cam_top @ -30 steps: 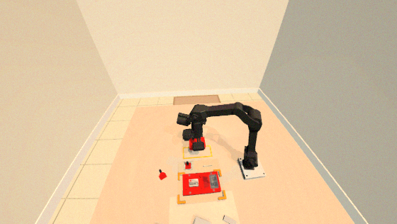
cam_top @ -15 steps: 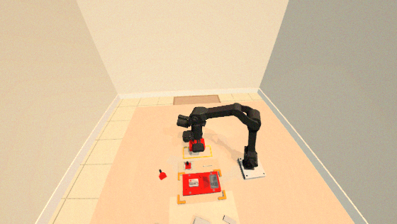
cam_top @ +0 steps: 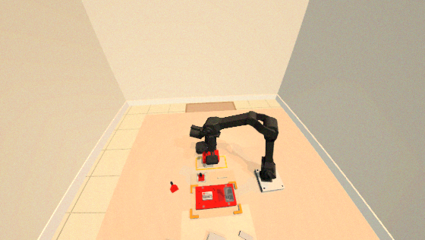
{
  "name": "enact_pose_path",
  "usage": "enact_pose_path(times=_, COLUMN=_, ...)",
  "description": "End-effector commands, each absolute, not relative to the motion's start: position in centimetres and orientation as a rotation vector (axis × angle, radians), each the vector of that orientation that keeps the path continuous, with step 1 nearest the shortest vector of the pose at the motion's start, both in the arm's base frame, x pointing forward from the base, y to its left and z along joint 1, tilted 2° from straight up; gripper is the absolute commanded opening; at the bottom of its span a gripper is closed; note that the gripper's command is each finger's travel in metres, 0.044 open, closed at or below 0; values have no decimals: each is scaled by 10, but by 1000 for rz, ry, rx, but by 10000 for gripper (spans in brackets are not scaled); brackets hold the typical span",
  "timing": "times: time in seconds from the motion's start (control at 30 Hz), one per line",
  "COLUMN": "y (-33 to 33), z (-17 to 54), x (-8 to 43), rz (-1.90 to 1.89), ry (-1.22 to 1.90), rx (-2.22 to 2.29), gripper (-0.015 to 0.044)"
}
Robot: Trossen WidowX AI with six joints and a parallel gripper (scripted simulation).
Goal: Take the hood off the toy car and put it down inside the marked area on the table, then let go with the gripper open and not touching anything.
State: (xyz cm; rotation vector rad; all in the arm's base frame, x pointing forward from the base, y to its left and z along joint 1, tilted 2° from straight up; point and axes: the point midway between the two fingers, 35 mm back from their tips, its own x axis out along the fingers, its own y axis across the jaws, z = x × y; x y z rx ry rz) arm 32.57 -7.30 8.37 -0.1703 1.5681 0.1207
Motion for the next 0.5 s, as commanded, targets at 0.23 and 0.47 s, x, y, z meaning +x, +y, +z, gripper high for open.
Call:
enact_pose_path(times=0.23, y=-74, z=73, x=326, rz=122, ry=1566, rx=-176, gripper=0)
enact_pose_path(times=0.47, y=-74, z=66, x=326, rz=122, ry=1566, rx=-176, gripper=0)
